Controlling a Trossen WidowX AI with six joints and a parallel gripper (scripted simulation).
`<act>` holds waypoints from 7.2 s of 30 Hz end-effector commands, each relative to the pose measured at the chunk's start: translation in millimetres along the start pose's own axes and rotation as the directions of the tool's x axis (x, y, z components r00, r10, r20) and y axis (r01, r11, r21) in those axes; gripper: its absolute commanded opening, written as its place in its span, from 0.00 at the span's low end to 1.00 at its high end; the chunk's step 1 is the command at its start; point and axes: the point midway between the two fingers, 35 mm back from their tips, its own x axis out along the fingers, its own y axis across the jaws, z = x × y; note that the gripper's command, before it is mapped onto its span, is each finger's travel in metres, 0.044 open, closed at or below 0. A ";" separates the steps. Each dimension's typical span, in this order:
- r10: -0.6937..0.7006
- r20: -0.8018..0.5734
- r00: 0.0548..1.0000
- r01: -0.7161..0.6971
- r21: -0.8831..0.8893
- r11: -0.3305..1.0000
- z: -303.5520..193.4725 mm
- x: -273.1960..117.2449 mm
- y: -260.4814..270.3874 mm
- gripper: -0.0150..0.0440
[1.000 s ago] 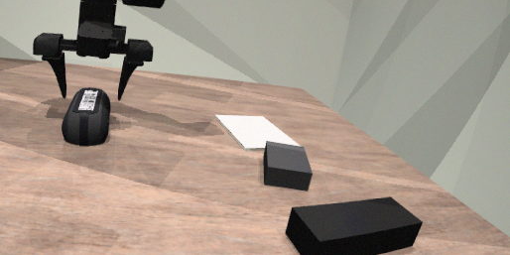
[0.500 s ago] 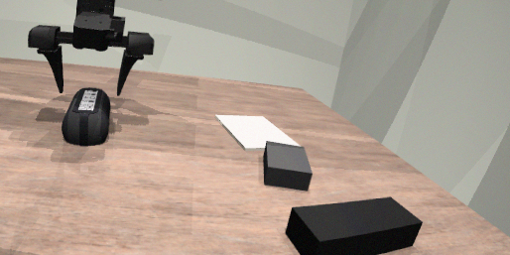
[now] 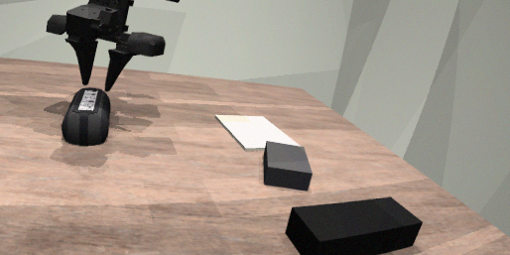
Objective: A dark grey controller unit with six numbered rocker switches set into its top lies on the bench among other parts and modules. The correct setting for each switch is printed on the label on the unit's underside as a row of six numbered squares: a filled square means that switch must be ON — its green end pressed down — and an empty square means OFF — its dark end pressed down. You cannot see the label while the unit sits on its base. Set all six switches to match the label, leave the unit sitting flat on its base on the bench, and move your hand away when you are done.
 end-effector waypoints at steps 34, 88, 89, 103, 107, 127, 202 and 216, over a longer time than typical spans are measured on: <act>-0.176 0.124 0.977 -0.025 0.879 0.477 -15.5 -29.4 17.7 0.30; 0.078 -0.049 0.996 -0.092 -0.440 0.893 -42.0 24.9 -32.0 1.00; 0.078 -0.049 0.996 -0.092 -0.440 0.893 -42.0 26.5 -31.9 1.00; 0.077 -0.051 0.996 -0.092 -0.439 0.894 -42.8 44.8 -32.1 0.96; 0.077 -0.051 0.996 -0.092 -0.439 0.894 -42.8 44.8 -32.1 0.81; 0.077 -0.051 0.996 -0.092 -0.439 0.894 -41.6 40.8 -31.9 0.82; 0.078 -0.048 0.996 -0.091 -0.439 0.894 -16.4 -8.9 -24.4 0.82; 0.078 -0.047 0.996 -0.091 -0.439 0.894 -9.2 -17.4 -21.8 0.82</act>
